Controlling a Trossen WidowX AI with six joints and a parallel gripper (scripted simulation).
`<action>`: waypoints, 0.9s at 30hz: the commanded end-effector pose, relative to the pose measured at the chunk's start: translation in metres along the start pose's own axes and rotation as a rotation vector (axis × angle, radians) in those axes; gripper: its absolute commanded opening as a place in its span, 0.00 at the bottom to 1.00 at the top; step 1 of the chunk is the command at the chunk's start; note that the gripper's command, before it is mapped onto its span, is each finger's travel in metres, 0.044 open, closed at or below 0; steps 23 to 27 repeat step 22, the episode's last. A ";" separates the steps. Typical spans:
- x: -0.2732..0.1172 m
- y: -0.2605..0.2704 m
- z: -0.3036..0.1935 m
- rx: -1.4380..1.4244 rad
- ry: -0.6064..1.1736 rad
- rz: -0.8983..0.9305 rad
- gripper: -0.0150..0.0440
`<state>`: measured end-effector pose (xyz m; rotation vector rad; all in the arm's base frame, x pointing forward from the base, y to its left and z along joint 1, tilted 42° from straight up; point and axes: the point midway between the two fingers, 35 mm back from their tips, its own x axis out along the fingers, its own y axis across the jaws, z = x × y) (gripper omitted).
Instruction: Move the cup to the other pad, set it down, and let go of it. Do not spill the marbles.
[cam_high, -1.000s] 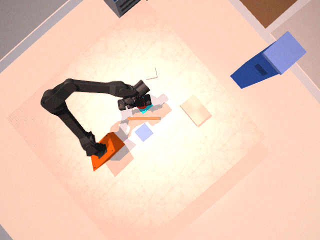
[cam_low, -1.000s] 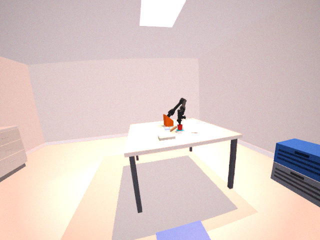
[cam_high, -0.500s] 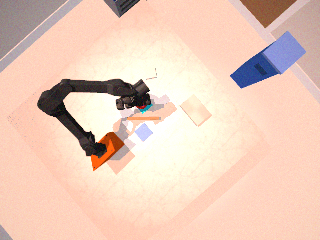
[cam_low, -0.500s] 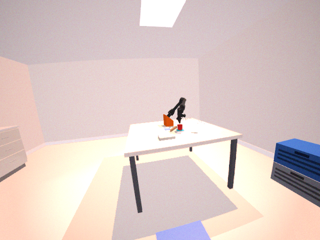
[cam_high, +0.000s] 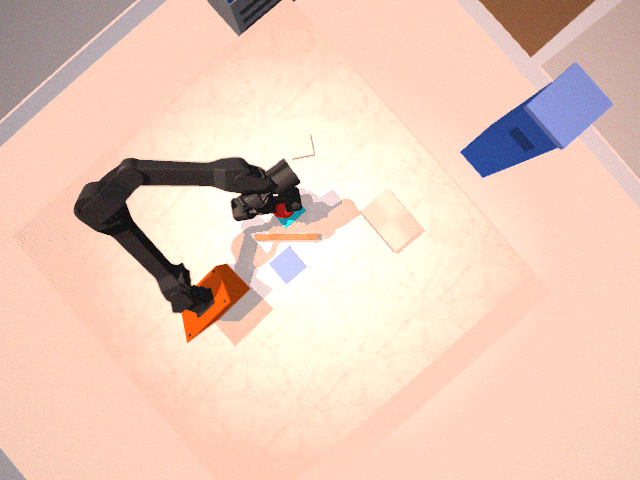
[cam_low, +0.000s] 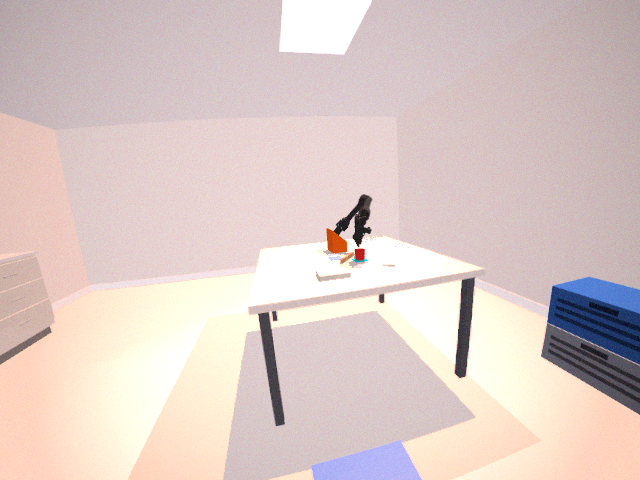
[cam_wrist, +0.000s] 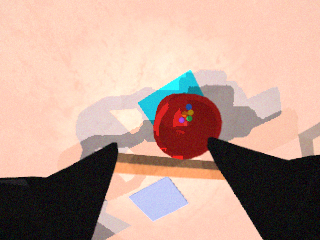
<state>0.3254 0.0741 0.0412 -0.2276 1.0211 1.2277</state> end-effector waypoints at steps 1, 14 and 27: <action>-0.012 -0.002 0.001 -0.007 0.000 -0.008 1.00; -0.060 -0.002 -0.001 -0.012 0.000 -0.011 1.00; -0.056 -0.002 -0.001 -0.005 -0.004 -0.011 1.00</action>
